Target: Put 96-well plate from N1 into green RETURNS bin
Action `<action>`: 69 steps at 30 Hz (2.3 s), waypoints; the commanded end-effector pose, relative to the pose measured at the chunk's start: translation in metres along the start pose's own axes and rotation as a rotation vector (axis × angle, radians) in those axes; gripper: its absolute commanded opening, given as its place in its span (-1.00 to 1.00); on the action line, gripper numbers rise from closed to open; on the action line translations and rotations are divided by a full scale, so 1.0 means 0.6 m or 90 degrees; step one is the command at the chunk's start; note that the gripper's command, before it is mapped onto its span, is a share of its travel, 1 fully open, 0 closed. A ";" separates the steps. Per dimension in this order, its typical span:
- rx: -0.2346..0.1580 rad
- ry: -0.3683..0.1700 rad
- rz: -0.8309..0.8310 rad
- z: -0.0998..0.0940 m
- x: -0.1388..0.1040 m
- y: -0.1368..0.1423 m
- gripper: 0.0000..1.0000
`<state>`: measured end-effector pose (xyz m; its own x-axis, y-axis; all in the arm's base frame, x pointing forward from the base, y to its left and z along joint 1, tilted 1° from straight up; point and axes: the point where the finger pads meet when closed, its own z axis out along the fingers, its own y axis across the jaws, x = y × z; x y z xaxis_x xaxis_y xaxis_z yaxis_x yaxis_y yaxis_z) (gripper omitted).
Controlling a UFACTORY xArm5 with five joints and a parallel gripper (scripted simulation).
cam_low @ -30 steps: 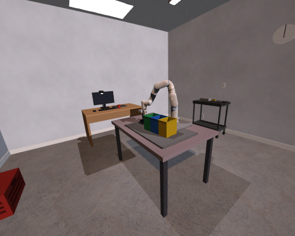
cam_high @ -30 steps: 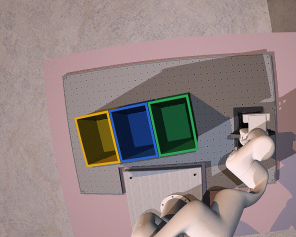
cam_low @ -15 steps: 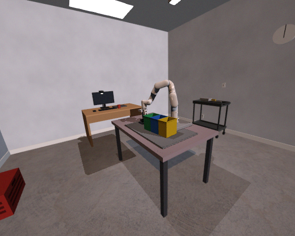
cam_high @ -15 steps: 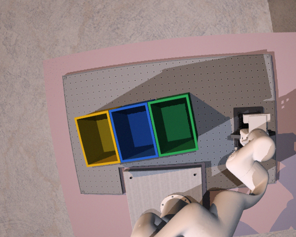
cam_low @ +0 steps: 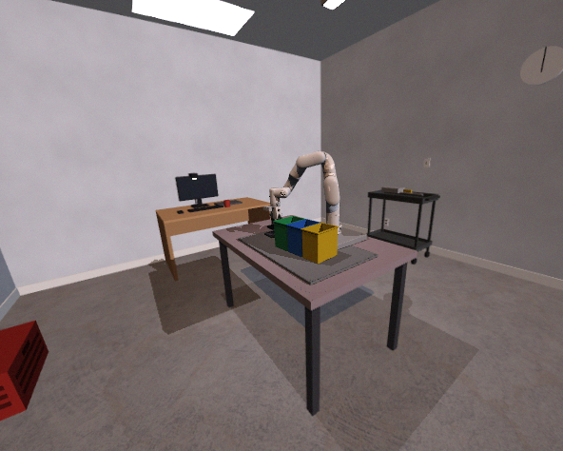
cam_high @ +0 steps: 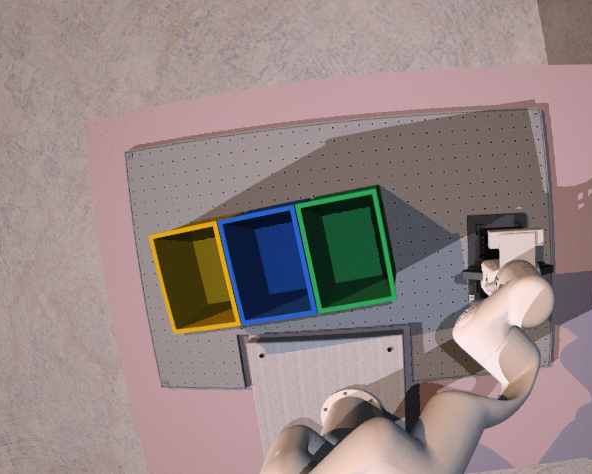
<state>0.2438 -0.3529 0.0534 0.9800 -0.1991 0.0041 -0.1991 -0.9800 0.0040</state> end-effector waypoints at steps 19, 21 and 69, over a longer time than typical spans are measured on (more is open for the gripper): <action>-0.002 0.002 0.000 -0.062 0.001 0.002 -1.00; -0.002 0.002 0.000 -0.065 0.001 0.002 -1.00; -0.002 0.002 0.000 -0.184 -0.001 0.003 -1.00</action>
<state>0.2422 -0.3533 0.1551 0.9800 -0.1991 0.0041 -0.1991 -0.9800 0.0040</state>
